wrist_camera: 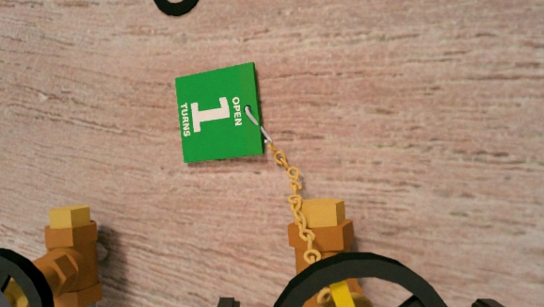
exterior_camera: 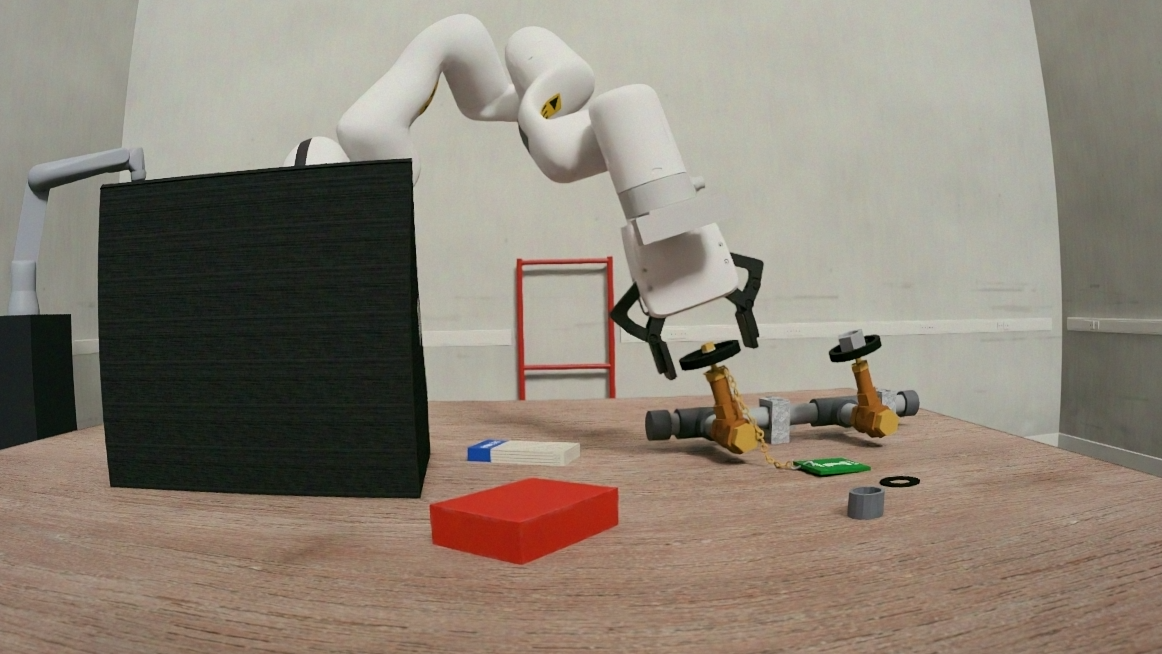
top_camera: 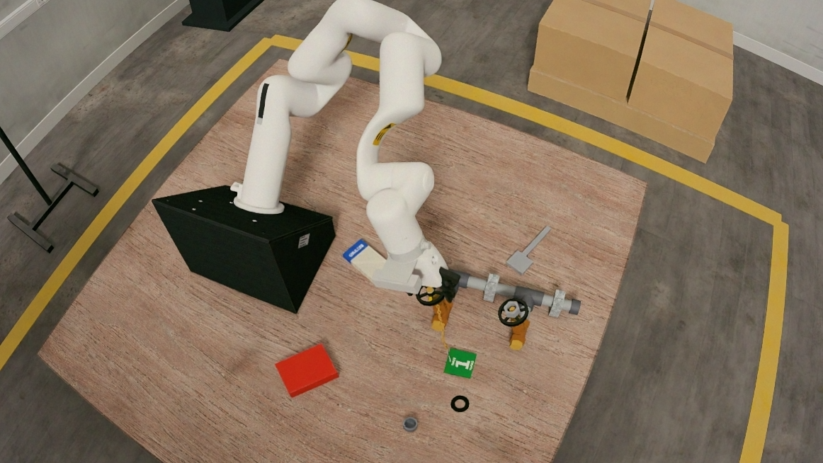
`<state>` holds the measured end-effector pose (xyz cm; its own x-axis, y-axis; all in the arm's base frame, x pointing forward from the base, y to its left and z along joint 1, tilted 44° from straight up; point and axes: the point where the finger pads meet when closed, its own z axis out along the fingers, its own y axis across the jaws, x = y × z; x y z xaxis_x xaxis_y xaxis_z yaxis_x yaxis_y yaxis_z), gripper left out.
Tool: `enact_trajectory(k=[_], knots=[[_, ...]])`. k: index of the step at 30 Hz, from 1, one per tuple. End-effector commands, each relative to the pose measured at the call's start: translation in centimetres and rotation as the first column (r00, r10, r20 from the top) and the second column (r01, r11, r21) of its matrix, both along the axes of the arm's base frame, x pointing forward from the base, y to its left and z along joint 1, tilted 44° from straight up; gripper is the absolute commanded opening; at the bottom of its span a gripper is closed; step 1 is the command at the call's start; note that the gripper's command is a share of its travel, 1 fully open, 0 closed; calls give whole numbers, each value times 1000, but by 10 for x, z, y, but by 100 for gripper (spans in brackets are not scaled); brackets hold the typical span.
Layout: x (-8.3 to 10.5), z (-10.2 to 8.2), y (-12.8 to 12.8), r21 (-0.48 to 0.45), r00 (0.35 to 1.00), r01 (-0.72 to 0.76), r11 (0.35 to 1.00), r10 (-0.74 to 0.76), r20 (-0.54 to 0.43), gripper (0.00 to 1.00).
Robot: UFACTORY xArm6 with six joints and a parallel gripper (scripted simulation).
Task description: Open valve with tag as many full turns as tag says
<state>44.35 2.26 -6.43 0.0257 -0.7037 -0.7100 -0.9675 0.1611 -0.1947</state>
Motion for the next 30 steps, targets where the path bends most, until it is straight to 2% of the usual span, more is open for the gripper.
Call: enact_trajectory(k=[1,30], knots=[[1,3,-4,-1,1000,2,1000,-2,3,100],[-12,38,-39,-2,1000,2,1000,-2,3,100]])
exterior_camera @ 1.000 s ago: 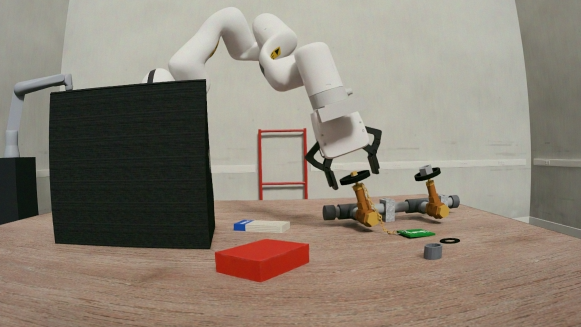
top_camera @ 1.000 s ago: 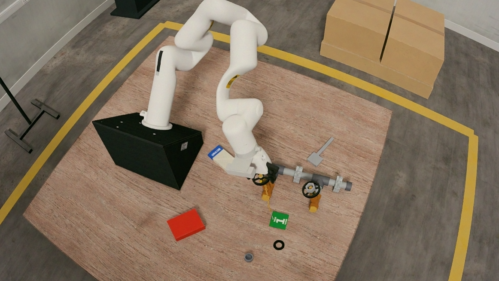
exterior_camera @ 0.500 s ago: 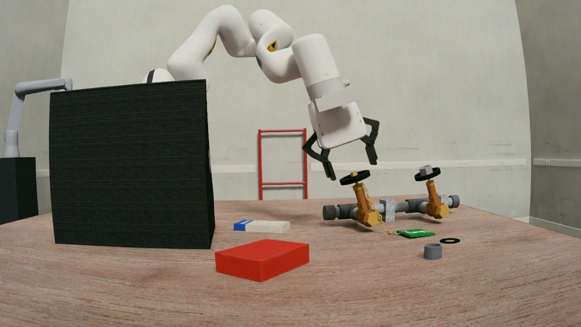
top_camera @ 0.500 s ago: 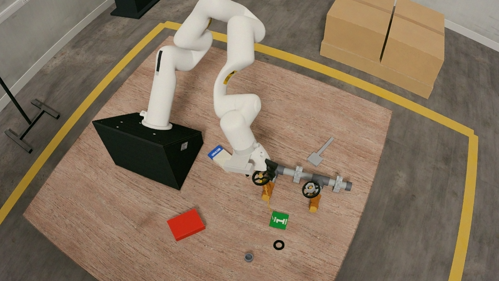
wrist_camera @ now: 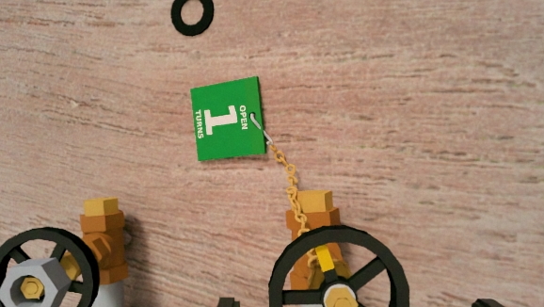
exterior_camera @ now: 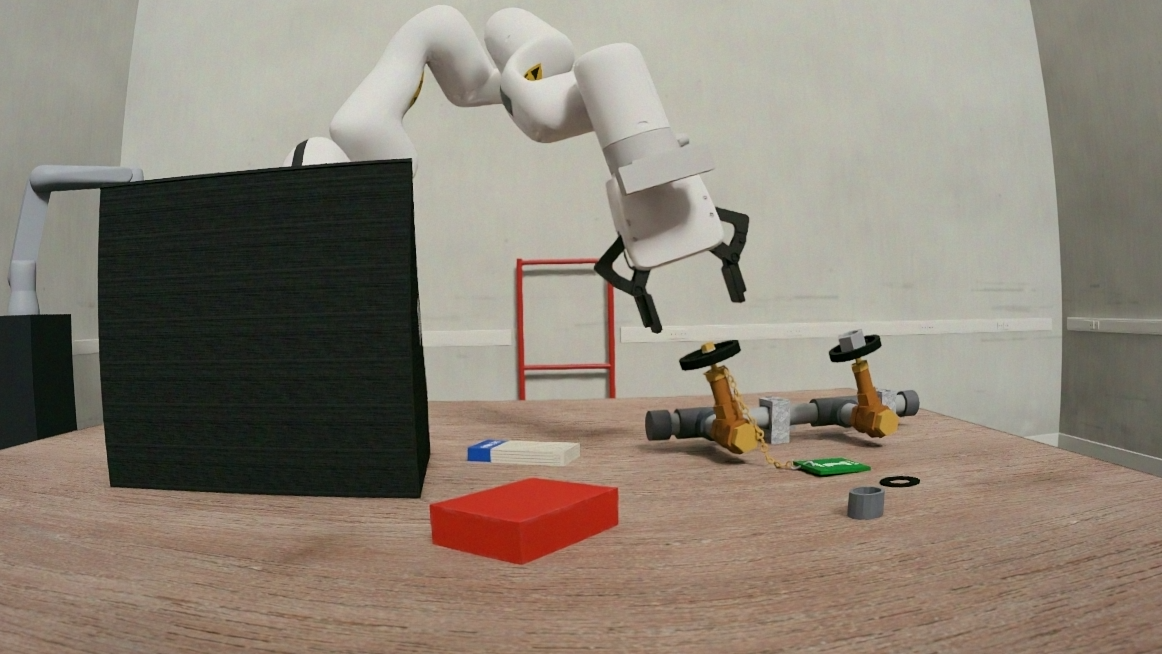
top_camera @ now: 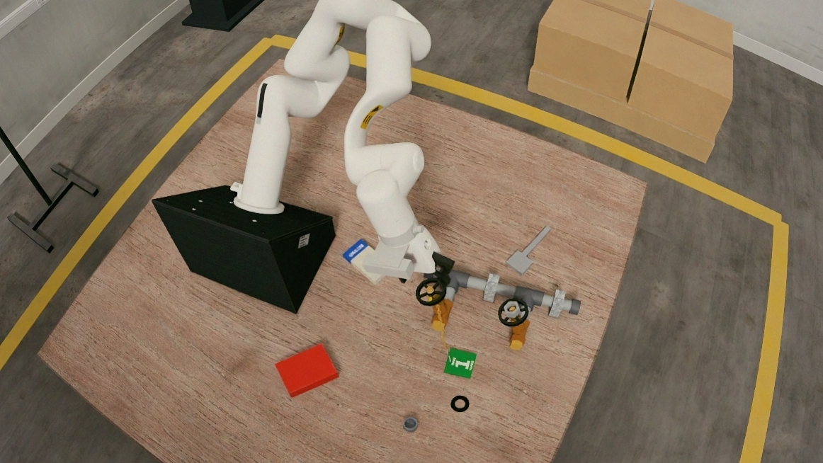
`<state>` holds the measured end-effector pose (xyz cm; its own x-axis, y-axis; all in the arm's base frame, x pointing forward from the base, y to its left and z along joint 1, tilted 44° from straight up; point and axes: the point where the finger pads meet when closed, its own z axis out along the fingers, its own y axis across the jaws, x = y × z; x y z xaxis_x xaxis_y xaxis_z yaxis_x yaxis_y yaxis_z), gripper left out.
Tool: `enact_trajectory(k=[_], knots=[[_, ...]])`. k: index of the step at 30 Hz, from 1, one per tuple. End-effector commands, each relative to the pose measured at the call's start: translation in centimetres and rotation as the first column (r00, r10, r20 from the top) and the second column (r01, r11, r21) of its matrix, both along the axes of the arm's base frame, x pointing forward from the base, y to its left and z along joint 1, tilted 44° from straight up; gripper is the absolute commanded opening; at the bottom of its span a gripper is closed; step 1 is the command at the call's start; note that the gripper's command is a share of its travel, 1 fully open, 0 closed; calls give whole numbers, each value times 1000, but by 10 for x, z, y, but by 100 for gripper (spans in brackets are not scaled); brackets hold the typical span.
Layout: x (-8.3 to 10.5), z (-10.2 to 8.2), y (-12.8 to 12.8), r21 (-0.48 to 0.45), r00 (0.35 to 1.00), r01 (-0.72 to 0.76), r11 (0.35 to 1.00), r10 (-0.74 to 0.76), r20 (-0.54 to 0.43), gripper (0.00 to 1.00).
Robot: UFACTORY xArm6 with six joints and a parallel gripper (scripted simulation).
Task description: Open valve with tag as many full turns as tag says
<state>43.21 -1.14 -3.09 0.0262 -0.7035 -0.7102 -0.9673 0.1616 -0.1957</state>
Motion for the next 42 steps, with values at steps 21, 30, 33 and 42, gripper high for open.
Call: enact_trajectory(k=[21,30,33,42], knots=[[-2,8,-8,-3,1000,1,1000,-1,2,100],[-2,8,-8,-3,1000,1,1000,-1,2,100],[-2,8,-8,-3,1000,1,1000,-1,2,100],[-2,8,-8,-3,1000,1,1000,-1,2,100]])
